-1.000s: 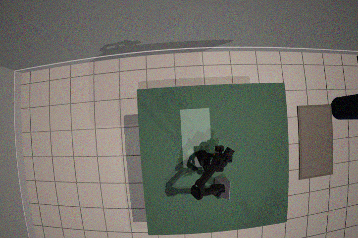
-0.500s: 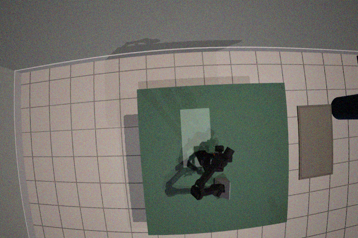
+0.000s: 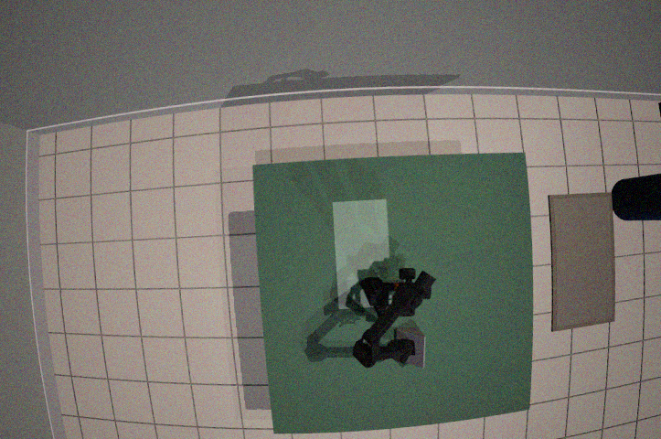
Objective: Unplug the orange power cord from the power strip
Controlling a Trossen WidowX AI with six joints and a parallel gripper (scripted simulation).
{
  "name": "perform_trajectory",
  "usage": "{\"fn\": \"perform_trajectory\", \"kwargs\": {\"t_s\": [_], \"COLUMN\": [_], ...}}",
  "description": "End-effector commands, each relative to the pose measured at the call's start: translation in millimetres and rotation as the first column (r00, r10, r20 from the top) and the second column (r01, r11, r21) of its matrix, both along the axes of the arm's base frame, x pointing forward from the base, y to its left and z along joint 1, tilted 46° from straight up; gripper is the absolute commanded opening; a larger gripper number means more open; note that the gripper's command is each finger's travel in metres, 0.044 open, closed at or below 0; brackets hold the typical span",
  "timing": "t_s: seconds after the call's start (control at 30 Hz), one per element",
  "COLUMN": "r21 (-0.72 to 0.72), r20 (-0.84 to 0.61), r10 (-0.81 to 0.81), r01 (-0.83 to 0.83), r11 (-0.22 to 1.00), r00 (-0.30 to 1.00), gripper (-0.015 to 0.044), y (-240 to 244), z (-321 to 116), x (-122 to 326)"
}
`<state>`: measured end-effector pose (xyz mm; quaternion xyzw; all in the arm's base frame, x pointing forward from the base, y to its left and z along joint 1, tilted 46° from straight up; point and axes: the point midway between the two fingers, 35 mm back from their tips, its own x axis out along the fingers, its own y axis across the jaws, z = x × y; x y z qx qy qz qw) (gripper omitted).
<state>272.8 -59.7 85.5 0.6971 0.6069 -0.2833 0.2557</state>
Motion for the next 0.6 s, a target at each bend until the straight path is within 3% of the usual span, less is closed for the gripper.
{"fn": "perform_trajectory", "kwargs": {"t_s": [0.0,0.57], "r21": [-0.005,-0.006], "r20": [0.003,0.004], "r10": [-0.001,-0.002], "r01": [0.001,0.002], "r11": [1.0,1.0], "r00": [1.0,1.0], "gripper": [0.0,0.0], "y": [-6.3,-26.7], "z": [-4.9,-24.1], "x": [0.1,-2.6]}}
